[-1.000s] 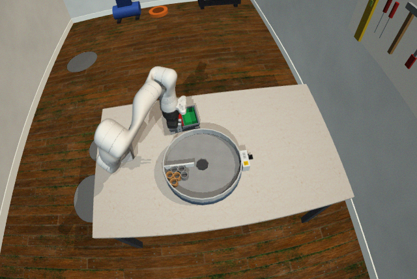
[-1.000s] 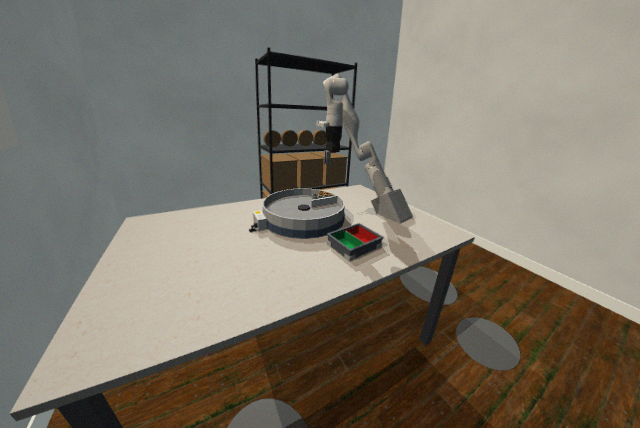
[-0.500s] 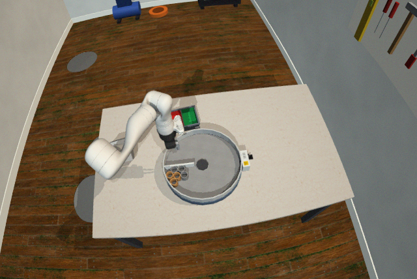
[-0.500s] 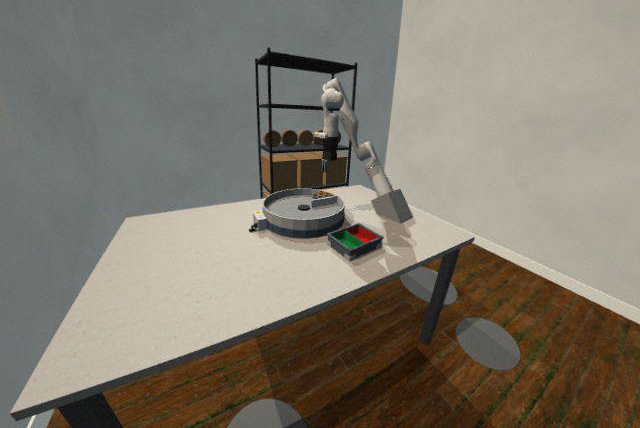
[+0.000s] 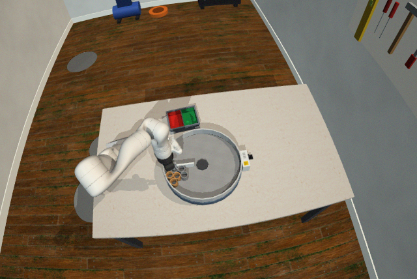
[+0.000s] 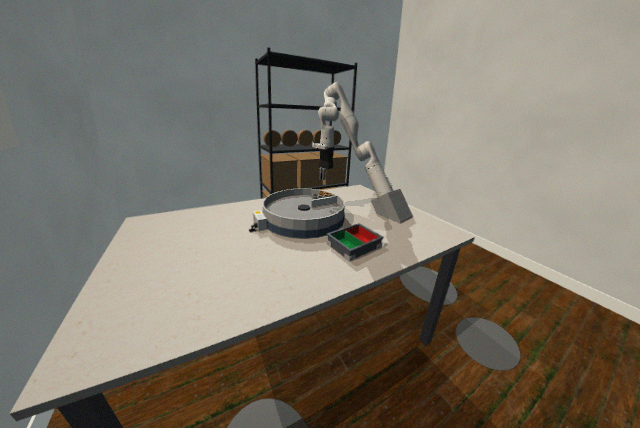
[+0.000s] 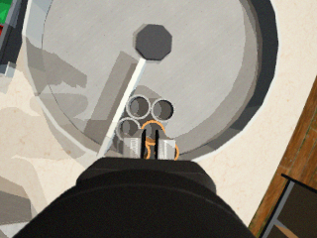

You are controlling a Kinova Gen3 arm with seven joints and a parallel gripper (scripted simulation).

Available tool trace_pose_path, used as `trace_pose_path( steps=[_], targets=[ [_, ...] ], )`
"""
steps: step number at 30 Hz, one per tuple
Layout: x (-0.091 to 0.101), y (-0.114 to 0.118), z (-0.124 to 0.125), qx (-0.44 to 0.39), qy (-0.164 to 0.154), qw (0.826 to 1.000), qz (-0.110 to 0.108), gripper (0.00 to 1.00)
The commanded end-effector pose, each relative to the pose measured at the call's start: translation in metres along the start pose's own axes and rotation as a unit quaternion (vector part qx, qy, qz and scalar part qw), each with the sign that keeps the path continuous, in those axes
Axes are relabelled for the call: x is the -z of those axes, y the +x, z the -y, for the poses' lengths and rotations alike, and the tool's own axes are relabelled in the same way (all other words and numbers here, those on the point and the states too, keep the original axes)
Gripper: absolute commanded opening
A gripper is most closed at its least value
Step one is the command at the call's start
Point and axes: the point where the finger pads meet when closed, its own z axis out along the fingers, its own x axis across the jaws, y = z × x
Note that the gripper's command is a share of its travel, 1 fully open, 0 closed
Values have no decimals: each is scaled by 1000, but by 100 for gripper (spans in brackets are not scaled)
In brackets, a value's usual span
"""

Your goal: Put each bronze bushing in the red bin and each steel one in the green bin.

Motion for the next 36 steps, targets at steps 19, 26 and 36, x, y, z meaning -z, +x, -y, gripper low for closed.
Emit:
trace_pose_path(
  steps=[19, 26, 36],
  targets=[
    [-40, 38, -31, 76, 4, 997, 5, 34],
    [-39, 36, -32, 73, 1, 997, 5, 48],
    [-39, 36, -32, 73, 1, 997, 5, 48]
  ],
)
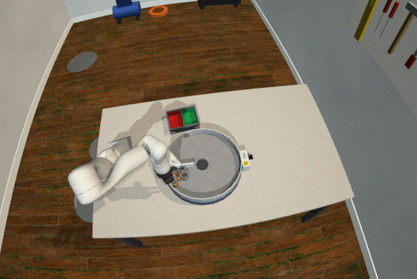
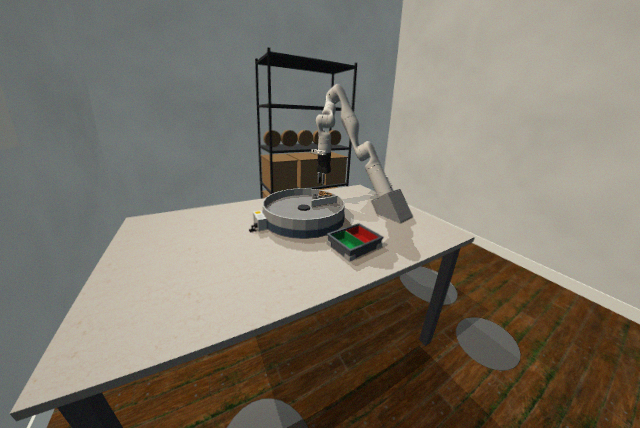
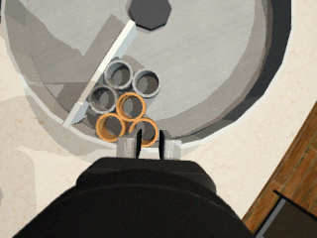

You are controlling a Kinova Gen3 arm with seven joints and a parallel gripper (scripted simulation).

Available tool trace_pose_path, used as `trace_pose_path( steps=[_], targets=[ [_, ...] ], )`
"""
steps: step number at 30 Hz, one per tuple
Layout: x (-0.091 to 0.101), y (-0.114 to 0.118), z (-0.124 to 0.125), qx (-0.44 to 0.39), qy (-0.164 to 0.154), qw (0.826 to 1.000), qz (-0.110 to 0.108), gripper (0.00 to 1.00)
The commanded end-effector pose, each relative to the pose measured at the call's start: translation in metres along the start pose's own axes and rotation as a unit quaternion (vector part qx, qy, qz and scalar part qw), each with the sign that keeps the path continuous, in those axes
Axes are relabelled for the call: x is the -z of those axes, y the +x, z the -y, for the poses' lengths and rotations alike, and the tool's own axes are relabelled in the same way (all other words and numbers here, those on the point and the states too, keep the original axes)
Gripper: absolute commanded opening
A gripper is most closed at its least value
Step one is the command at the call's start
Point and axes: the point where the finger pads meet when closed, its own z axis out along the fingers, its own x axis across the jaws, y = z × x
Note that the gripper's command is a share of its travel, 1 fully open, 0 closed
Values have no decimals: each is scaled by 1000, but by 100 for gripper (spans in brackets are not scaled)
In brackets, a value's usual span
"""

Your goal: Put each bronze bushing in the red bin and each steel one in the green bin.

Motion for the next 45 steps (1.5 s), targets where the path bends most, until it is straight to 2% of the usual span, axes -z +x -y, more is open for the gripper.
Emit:
trace_pose_path(
  steps=[1, 45],
  targets=[
    [0, 0, 0, 0, 1, 1000, 0, 48],
    [0, 0, 0, 0, 1, 1000, 0, 45]
  ],
)
